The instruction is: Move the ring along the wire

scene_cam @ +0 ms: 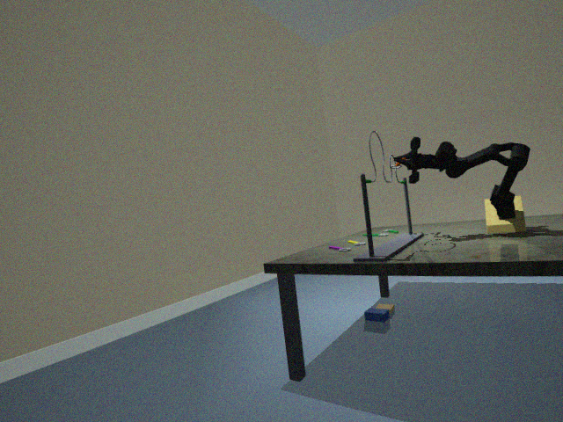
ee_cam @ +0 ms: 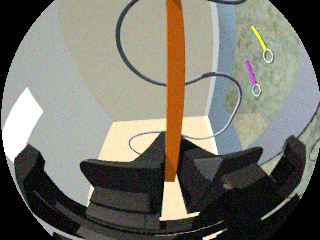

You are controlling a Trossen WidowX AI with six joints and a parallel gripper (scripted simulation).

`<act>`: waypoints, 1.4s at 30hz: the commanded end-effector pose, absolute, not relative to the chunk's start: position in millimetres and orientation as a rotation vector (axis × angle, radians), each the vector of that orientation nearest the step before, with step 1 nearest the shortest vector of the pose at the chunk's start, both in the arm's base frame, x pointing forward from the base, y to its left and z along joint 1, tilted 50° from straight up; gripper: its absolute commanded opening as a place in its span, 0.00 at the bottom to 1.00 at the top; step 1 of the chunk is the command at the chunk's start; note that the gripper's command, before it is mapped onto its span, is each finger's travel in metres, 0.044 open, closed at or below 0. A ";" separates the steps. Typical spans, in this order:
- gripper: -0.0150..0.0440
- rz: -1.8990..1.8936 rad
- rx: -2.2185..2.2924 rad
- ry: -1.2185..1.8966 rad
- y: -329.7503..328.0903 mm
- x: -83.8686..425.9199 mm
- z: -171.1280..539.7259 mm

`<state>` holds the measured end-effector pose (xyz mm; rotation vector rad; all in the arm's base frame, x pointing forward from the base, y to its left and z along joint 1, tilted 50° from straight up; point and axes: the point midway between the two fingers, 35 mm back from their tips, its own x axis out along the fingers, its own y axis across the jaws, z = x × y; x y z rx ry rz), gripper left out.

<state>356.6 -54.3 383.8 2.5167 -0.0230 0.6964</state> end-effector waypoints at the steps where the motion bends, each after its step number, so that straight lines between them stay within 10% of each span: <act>1: 0.00 0.713 2.572 -0.042 -54.9 356.2 385.6; 42: 0.00 0.619 2.127 0.111 15.3 359.1 331.5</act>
